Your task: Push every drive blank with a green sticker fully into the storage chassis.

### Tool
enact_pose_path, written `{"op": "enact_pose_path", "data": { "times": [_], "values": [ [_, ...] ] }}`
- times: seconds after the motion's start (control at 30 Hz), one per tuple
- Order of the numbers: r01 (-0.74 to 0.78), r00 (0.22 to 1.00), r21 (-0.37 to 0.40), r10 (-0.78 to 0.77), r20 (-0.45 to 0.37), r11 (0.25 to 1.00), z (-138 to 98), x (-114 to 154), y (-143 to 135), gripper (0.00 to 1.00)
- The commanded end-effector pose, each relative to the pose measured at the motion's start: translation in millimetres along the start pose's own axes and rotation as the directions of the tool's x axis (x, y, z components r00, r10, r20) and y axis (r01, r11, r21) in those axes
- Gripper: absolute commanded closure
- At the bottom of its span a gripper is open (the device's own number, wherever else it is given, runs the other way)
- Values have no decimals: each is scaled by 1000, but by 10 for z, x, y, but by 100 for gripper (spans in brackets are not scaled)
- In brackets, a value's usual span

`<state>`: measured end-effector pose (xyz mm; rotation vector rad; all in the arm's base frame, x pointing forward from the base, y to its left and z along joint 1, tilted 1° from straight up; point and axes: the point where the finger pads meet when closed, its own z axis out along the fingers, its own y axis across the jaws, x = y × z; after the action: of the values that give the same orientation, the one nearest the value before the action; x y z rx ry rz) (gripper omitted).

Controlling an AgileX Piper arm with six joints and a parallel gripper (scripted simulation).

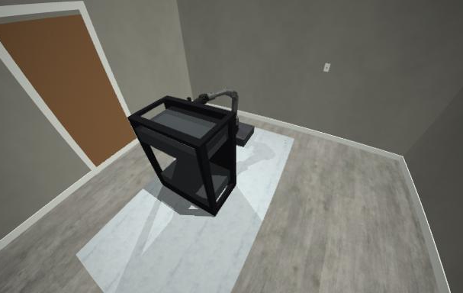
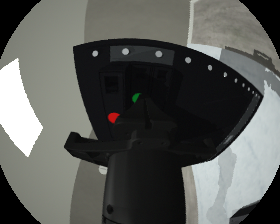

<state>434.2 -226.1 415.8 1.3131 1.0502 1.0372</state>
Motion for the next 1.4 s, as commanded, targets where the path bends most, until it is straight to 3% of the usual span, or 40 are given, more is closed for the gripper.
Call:
{"op": "enact_pose_path", "data": {
  "times": [0.0,0.1,0.17,0.43,0.8,1.2,1.37],
  "values": [
    [-1,1000,2,1,-1,1000,-71,0,-14,100],
    [-1,1000,2,1,-1,1000,-294,1,-15,100],
    [-1,1000,2,1,-1,1000,-294,1,-15,100],
    [-1,1000,2,1,-1,1000,-930,1,-16,100],
    [-1,1000,2,1,-1,1000,-1060,2,-12,100],
    [-1,1000,2,1,-1,1000,-1864,16,56,100],
    [-1,1000,2,1,-1,1000,-1990,18,67,100]
  ]
}}
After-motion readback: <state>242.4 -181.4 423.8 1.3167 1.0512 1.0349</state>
